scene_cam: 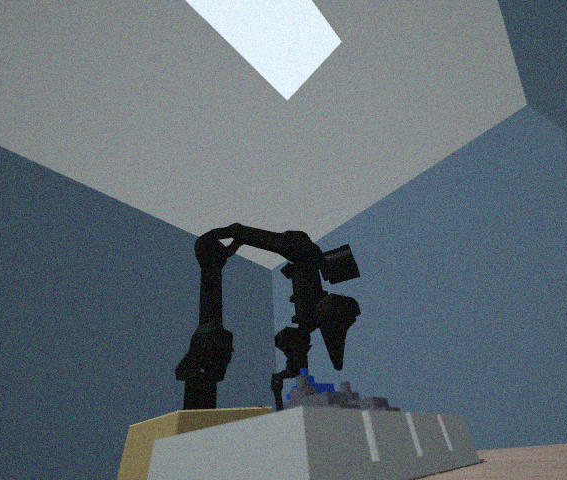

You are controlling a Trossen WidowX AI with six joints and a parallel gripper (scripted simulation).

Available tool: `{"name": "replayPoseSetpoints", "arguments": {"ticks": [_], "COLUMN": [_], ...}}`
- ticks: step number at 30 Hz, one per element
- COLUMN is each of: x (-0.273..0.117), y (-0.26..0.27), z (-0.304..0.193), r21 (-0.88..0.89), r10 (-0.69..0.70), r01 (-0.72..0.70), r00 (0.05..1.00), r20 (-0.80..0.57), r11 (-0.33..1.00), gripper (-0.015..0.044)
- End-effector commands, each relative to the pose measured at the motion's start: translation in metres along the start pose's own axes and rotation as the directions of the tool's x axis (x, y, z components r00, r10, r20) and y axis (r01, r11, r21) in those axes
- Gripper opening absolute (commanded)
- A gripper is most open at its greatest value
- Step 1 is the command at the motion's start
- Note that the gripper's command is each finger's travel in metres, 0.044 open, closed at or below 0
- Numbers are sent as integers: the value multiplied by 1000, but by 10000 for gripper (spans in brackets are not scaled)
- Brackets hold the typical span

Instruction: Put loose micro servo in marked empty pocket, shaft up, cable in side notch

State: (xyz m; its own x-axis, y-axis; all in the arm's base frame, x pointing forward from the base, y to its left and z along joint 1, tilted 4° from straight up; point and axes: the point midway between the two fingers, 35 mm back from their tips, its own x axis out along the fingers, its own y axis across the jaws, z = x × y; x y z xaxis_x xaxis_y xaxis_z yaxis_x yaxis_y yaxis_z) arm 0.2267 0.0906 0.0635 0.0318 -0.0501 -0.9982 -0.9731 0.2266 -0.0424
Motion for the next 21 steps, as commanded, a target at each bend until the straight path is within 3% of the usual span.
{"name": "replayPoseSetpoints", "arguments": {"ticks": [1, 13, 21], "x": [5, 22, 22], "y": [1, 1, 1], "z": [-1, -1, -1], "r21": [-4, -4, -4], "r10": [2, 2, 2], "r01": [-2, -2, -2], "r00": [1000, 1000, 1000], "r20": [-5, -5, -5], "r11": [1000, 1000, 1000], "gripper": [440, 440, 230]}}
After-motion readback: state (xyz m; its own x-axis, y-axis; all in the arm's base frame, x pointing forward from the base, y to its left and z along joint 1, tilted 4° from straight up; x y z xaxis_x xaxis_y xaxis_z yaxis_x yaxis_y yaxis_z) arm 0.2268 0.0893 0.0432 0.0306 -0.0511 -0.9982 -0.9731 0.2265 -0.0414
